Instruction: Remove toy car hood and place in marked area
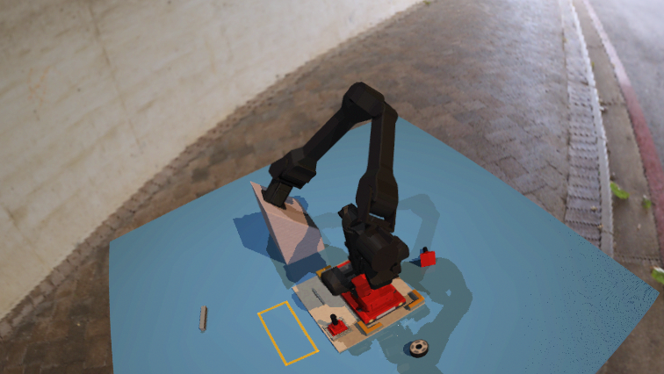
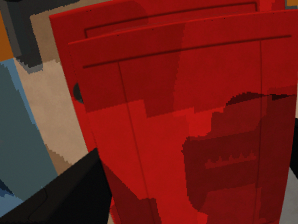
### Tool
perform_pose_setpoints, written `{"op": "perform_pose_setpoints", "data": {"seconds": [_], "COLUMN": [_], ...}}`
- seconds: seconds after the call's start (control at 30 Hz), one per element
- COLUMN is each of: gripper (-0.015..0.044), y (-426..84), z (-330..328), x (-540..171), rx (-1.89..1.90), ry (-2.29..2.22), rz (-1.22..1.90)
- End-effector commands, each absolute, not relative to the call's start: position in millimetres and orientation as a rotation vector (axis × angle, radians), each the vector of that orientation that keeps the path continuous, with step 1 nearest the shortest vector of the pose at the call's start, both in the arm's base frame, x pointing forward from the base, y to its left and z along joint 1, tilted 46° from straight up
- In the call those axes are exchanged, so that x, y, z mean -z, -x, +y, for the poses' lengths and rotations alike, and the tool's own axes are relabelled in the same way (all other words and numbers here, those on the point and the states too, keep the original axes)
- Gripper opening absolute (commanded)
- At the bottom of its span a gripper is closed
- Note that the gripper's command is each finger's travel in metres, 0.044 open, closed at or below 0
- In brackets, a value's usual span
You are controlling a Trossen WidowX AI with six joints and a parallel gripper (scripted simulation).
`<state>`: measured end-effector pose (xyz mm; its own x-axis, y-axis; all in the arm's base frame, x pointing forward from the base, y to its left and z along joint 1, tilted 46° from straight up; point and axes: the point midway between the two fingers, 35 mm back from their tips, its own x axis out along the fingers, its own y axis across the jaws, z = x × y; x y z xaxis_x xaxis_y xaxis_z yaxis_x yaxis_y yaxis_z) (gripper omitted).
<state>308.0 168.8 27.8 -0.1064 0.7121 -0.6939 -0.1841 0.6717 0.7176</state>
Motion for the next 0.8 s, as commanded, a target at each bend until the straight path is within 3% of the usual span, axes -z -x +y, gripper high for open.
{"op": "perform_pose_setpoints", "data": {"seconds": [0.0,0.77], "gripper": [0.0,0.0], "y": [-310,-313], "z": [166,145], "x": [-31,-51], "rx": [-0.806,-0.804], "ry": [-0.456,-0.455], "rz": [1.49,1.491]}}
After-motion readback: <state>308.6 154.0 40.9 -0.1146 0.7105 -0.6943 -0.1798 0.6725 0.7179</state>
